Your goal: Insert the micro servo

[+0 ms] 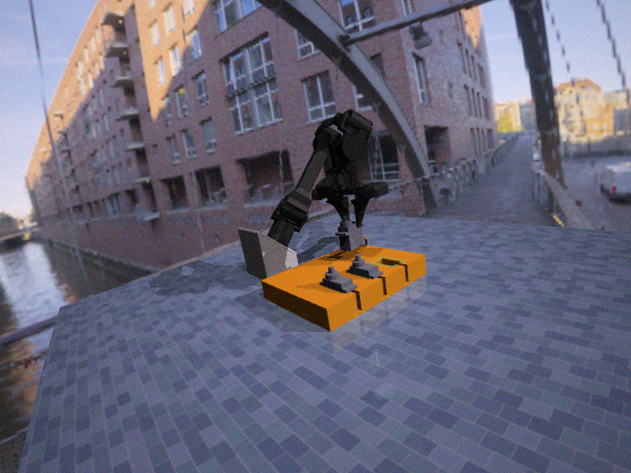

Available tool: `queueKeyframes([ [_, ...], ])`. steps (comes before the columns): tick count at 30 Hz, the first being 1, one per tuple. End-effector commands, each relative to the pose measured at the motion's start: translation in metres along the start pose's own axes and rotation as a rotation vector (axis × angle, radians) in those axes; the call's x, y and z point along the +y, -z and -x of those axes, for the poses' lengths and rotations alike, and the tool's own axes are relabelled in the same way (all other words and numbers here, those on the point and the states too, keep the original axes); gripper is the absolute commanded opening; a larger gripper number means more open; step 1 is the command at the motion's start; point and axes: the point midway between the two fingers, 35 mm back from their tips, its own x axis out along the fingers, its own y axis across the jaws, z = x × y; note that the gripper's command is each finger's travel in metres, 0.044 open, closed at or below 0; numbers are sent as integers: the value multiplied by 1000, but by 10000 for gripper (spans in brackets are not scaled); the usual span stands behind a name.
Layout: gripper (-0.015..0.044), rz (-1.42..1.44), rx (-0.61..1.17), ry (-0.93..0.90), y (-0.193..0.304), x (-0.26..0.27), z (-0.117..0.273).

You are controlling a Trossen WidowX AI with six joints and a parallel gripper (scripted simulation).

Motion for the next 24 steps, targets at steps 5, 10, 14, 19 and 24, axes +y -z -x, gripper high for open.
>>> queueKeyframes([
  [5, 0, -256, 2, -3, 1, 0, 1],
  [10, 0, -429, 2, -2, 1, 0, 1],
  [14, 0, -567, 2, -2, 1, 0, 1],
  [19, 0, -740, 2, -2, 1, 0, 1],
  [24, 0, -913, 3, -2, 1, 0, 1],
])
